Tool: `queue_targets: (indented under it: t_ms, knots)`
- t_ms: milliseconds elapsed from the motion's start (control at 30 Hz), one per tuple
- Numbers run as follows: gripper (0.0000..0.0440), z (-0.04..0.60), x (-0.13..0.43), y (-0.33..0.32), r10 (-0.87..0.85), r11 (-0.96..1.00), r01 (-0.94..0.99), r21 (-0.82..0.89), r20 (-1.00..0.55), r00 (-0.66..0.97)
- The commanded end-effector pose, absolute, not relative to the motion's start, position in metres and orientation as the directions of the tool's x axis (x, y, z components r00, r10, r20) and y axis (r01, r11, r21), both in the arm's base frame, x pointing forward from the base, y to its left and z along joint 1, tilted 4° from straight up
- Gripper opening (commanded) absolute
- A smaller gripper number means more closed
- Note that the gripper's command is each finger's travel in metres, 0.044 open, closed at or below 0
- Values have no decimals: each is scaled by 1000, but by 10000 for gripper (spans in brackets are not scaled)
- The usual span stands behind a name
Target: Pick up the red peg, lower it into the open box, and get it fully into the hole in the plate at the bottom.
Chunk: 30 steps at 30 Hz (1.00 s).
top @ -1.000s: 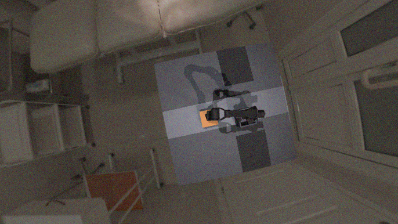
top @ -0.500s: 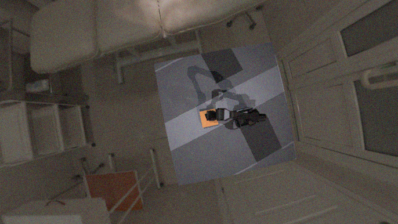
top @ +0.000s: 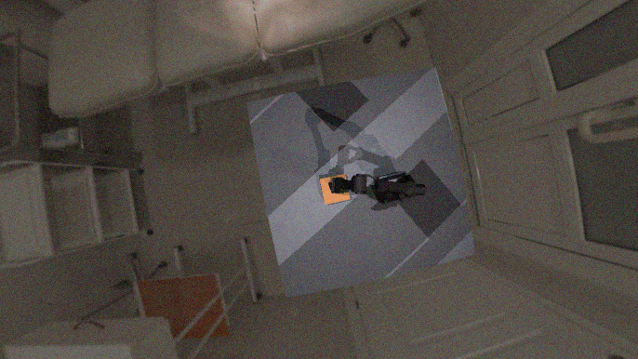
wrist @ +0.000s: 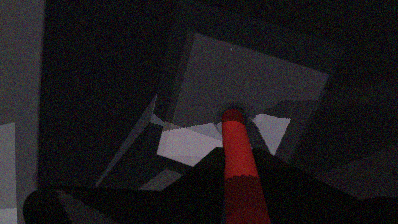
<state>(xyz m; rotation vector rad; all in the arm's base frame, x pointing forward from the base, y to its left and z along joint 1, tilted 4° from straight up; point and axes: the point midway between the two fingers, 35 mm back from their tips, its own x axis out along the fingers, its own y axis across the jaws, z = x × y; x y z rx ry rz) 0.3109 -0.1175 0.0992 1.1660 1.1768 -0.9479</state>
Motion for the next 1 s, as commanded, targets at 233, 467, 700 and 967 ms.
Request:
queue_targets:
  t_ms: [233,467,700,967]
  knots:
    - [73,73,317,-117,47,230,964,134,-991,126]
    - [144,78,320,-116,83,239,961,141,-989,124]
    - [178,100,325,-122,134,212,957,196,-976,170]
    - [207,129,332,-127,186,193,941,280,-952,245]
